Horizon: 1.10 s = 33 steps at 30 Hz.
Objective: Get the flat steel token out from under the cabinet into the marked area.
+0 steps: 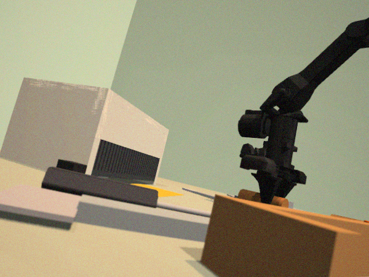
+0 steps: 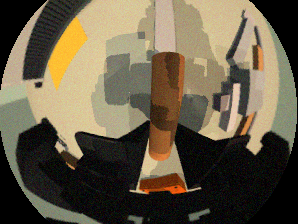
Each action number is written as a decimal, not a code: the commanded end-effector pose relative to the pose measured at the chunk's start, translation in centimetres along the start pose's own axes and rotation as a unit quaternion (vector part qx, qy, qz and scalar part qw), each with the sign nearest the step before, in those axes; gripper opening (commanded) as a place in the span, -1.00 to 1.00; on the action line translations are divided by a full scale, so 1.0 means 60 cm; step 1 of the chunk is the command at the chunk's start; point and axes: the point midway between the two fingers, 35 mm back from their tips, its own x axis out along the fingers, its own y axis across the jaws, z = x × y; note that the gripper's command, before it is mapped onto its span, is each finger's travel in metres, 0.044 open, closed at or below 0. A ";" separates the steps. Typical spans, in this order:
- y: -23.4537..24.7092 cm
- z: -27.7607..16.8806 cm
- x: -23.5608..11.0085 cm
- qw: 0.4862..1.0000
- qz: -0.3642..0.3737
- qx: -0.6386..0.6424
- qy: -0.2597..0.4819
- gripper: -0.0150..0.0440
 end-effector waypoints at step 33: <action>0.060 -0.013 0.000 1.000 0.001 0.008 -0.001 -0.49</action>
